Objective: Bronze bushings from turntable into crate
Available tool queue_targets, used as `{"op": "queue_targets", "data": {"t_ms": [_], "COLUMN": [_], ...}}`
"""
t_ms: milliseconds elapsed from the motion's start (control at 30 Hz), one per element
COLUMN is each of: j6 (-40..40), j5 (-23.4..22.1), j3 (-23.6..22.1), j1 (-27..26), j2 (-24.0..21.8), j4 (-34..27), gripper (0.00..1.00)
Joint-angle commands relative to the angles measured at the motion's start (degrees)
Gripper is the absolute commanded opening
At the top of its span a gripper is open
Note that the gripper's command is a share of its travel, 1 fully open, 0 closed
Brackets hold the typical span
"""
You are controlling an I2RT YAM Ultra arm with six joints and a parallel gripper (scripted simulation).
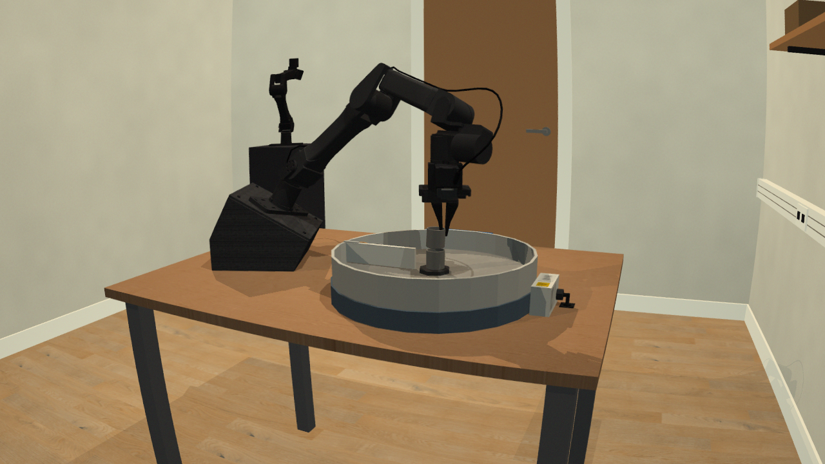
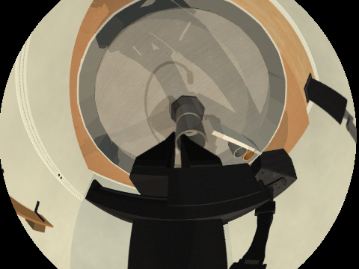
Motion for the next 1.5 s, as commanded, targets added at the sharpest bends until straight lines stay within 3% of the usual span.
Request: {"op": "queue_targets", "data": {"t_ms": [0, 367, 1467], "j6": [-0.5, -0.1, 0.1], "j5": [0.9, 0.9, 0.9], "j3": [1.0, -1.5, -1.7], "j1": [-1.3, -1.2, -1.2], "j2": [-2.5, -2.5, -2.6], "j4": [0.6, 1.7, 1.8], "gripper": [0.0, 0.0, 0.0]}}
